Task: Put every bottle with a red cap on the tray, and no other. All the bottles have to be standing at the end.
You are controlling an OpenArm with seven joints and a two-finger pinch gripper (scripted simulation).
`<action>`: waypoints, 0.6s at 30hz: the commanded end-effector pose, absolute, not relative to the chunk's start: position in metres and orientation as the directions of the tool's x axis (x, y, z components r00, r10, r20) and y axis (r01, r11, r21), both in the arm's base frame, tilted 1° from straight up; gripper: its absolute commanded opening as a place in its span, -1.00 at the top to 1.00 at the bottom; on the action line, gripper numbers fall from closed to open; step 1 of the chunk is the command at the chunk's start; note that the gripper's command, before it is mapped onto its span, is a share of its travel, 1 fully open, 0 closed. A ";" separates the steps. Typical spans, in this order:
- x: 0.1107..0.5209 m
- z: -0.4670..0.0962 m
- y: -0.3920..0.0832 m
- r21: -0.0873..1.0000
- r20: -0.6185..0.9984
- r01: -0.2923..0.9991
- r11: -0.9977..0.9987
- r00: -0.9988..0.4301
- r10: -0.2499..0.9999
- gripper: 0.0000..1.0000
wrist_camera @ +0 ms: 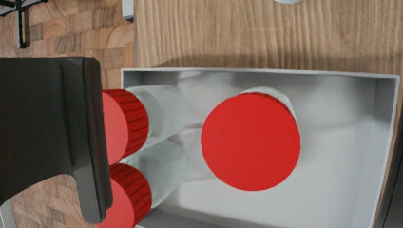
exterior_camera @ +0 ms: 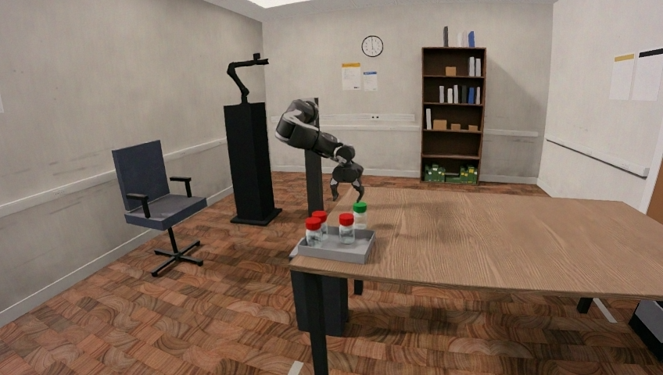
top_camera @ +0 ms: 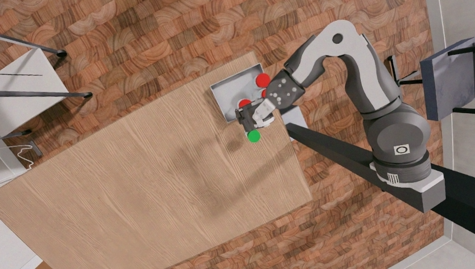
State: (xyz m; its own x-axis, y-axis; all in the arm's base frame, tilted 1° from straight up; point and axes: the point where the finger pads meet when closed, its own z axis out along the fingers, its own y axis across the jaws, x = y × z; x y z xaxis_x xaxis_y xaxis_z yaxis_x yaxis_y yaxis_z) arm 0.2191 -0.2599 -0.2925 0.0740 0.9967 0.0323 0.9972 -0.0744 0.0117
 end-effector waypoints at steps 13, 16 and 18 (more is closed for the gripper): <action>0.218 -0.273 -0.259 0.003 0.033 0.997 -0.078 0.077 0.996 -0.03; 0.218 -0.273 -0.259 0.003 0.033 0.997 -0.078 0.077 0.996 -0.03; 0.218 -0.273 -0.259 0.003 0.033 0.997 -0.078 0.077 0.996 -0.03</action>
State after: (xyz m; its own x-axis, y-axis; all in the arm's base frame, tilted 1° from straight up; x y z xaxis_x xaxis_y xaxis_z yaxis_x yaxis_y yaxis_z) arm 0.2167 -0.2591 -0.2751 0.0737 0.9968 0.0320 0.9973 -0.0737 0.0001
